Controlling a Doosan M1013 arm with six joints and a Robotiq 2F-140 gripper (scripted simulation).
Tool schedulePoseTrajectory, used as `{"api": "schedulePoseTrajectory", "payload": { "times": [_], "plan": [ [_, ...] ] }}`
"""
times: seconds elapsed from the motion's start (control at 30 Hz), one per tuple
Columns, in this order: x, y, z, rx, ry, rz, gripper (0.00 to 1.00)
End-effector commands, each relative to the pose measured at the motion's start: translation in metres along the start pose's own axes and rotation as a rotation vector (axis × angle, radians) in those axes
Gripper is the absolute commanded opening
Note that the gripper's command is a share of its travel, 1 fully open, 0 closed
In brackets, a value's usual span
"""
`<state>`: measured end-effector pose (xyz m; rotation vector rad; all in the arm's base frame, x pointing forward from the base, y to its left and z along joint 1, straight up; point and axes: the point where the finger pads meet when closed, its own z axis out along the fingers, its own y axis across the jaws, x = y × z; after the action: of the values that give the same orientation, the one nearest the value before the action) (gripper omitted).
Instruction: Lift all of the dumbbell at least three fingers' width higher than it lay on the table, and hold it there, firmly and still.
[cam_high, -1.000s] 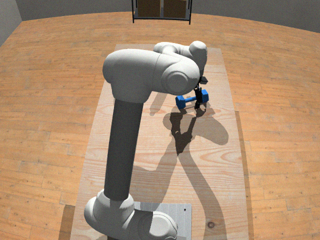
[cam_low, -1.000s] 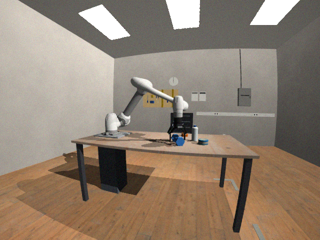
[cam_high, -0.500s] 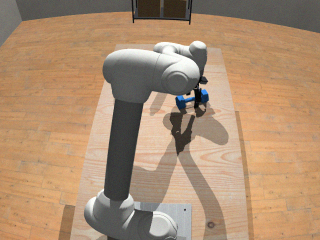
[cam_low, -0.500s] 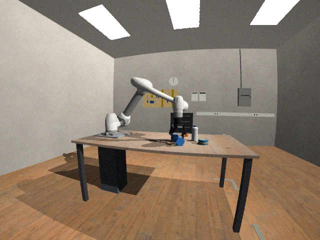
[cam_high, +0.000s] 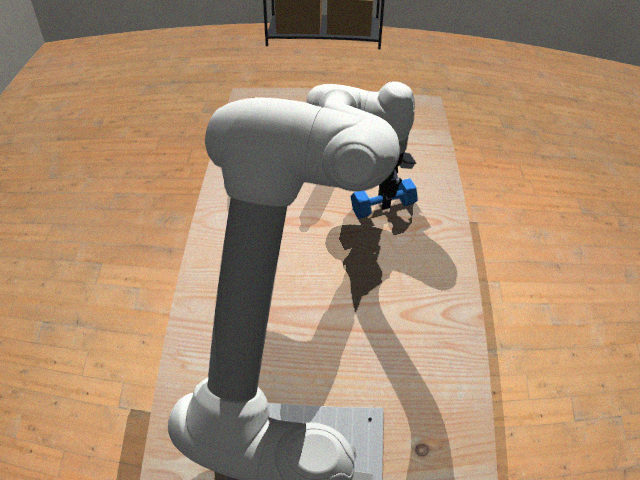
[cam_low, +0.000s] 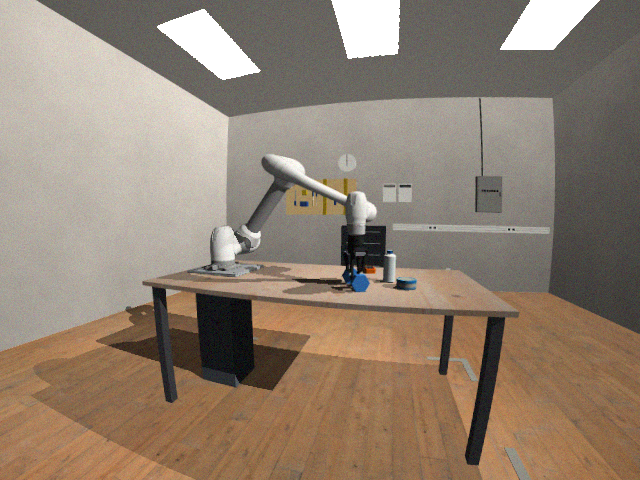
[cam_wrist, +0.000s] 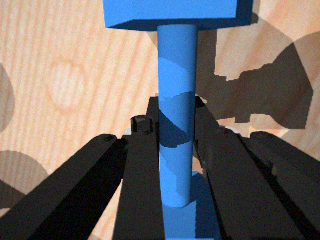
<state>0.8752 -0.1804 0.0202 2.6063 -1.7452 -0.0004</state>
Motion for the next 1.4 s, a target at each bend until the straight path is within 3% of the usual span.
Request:
{"api": "schedulePoseTrajectory", "payload": {
  "times": [0.0,0.8,1.37],
  "plan": [
    [0.0,-0.002,0.003,0.002,-0.002,0.004,0.1],
    [0.0,-0.003,-0.024,0.004,0.0,0.003,0.1],
    [-0.001,-0.002,-0.067,0.004,-0.001,0.003,0.1]
  ]
}}
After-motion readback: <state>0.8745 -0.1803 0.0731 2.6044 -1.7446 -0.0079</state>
